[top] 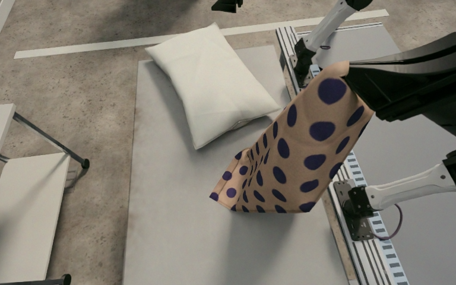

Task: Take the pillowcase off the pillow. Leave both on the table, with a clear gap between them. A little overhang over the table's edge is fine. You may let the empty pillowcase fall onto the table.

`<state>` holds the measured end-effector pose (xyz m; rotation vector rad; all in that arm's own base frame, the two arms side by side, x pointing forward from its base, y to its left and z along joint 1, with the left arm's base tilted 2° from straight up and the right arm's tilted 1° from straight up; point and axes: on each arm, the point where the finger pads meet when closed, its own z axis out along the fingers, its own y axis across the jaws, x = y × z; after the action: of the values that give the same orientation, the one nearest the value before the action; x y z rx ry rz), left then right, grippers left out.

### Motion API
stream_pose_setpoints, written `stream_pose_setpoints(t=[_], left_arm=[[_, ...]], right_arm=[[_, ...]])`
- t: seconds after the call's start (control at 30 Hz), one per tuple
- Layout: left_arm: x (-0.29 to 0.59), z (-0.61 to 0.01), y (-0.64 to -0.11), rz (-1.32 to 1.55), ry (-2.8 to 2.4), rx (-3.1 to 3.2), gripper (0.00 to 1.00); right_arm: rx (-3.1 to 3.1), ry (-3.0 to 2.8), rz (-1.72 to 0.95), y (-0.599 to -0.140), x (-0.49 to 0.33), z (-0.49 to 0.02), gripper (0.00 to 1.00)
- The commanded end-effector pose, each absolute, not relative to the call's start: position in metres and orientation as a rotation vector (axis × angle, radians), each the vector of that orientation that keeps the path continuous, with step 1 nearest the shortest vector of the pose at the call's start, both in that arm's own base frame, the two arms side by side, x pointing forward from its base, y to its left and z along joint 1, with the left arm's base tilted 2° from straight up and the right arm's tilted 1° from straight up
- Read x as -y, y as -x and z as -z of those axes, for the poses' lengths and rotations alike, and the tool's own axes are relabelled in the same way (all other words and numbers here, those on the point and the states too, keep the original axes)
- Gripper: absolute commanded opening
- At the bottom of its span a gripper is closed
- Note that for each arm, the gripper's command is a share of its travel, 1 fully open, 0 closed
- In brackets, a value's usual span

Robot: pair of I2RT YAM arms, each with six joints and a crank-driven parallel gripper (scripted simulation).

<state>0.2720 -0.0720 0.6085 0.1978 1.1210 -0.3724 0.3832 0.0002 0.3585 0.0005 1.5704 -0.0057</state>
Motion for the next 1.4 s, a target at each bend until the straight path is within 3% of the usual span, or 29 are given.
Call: stream_pose_setpoints(t=[0.0, 1.37], left_arm=[[0.078, -0.637, -0.273, 0.446, -0.248, -1.014, 0.01], [-0.008, -0.608, -0.349, 0.452, -0.283, -1.101, 0.01]], right_arm=[[-1.575, 0.002, 0.014, -0.385, 0.001, -0.355, 0.63], [-1.575, 0.002, 0.014, -0.385, 0.001, -0.355, 0.63]])
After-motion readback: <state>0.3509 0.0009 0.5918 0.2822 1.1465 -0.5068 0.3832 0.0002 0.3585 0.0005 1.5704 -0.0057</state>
